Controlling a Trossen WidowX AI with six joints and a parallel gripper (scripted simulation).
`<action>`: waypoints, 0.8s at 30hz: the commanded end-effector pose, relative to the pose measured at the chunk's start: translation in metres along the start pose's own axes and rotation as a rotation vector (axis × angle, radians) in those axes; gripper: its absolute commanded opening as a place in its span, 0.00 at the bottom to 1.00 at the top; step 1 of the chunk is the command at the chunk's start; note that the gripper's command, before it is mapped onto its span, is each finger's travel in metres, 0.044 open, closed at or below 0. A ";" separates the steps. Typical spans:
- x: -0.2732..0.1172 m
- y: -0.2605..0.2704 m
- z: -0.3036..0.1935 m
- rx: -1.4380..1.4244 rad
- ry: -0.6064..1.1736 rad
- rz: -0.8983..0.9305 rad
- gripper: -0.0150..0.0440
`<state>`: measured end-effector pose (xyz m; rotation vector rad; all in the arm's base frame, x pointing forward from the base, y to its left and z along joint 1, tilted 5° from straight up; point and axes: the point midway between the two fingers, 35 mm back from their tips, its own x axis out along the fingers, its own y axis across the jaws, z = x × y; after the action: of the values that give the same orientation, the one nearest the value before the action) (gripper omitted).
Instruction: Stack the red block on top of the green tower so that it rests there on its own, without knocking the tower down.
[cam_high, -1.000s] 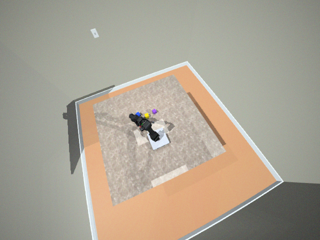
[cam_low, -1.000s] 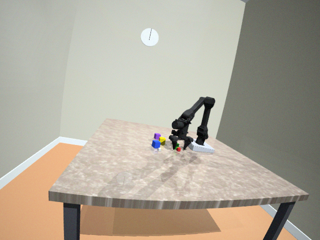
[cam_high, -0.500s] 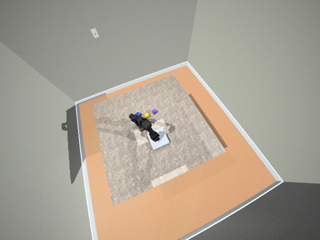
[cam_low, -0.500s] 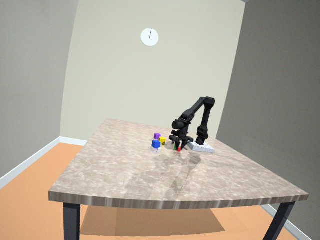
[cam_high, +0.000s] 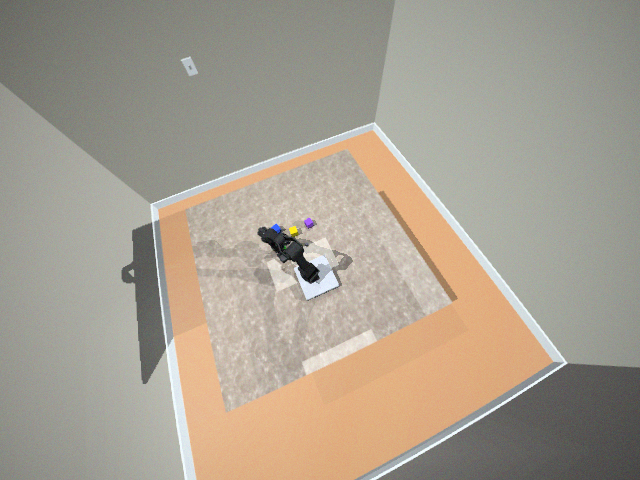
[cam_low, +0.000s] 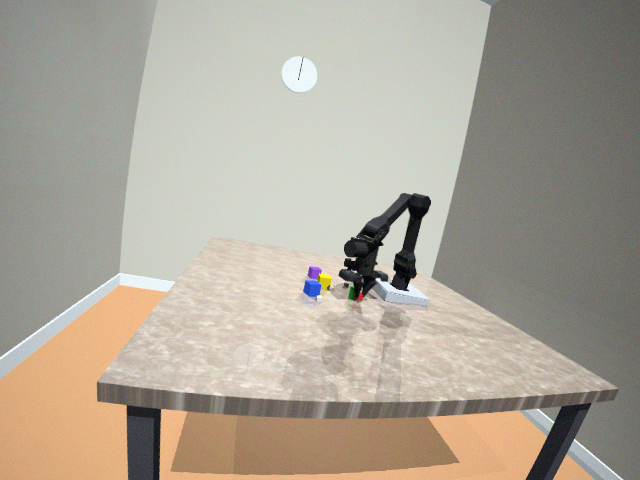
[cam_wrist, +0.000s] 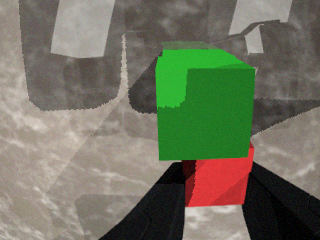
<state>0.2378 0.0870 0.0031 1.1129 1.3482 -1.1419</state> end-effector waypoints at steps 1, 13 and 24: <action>-0.023 0.004 -0.001 0.002 0.007 0.021 0.25; -0.080 0.003 0.000 0.003 0.008 0.020 0.25; -0.109 0.002 0.000 0.003 0.007 0.020 0.25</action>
<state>0.2479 0.0833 0.1063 1.1292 1.3378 -1.1350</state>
